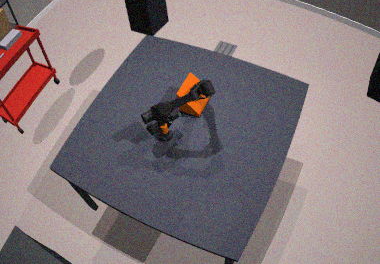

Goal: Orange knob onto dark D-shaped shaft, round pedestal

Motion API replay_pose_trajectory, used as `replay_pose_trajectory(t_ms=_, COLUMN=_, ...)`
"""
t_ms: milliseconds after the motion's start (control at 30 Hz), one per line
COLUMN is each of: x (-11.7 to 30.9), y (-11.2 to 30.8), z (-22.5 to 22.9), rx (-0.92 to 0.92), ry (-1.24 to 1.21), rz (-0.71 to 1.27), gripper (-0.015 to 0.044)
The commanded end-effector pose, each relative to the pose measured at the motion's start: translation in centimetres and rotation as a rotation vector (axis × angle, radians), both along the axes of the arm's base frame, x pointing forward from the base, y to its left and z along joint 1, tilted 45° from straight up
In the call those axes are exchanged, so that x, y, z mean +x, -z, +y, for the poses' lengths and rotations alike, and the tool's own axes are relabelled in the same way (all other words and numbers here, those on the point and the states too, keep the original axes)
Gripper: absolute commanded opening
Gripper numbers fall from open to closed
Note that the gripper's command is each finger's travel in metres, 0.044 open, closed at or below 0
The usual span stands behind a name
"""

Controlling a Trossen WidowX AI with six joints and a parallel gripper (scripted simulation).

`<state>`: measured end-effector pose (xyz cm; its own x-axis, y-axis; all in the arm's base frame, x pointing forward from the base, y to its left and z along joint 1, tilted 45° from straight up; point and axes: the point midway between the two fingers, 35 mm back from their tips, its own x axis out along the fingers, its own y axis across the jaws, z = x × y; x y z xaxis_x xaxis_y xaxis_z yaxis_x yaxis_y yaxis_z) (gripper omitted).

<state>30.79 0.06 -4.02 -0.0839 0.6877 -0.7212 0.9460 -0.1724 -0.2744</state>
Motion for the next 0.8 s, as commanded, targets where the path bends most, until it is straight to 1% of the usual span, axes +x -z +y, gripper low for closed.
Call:
replay_pose_trajectory(t_ms=0, x=0.0, y=0.0, z=0.0, rx=0.000, ry=0.000, rz=-0.001, gripper=0.0236)
replay_pose_trajectory(t_ms=267, x=0.0, y=0.0, z=0.0, rx=0.000, ry=0.000, rz=-0.001, gripper=0.0440)
replay_pose_trajectory(t_ms=467, x=0.1, y=-0.2, z=-0.2, rx=-0.001, ry=0.000, rz=-0.001, gripper=0.0440)
replay_pose_trajectory(t_ms=533, x=0.5, y=-1.5, z=-1.7, rx=-0.003, ry=0.001, rz=-0.001, gripper=0.0440)
replay_pose_trajectory(t_ms=667, x=0.9, y=-6.0, z=-6.0, rx=-0.005, ry=0.001, rz=0.000, gripper=0.0440)
replay_pose_trajectory(t_ms=767, x=0.8, y=-6.9, z=-6.7, rx=-0.004, ry=0.001, rz=0.001, gripper=0.0440)
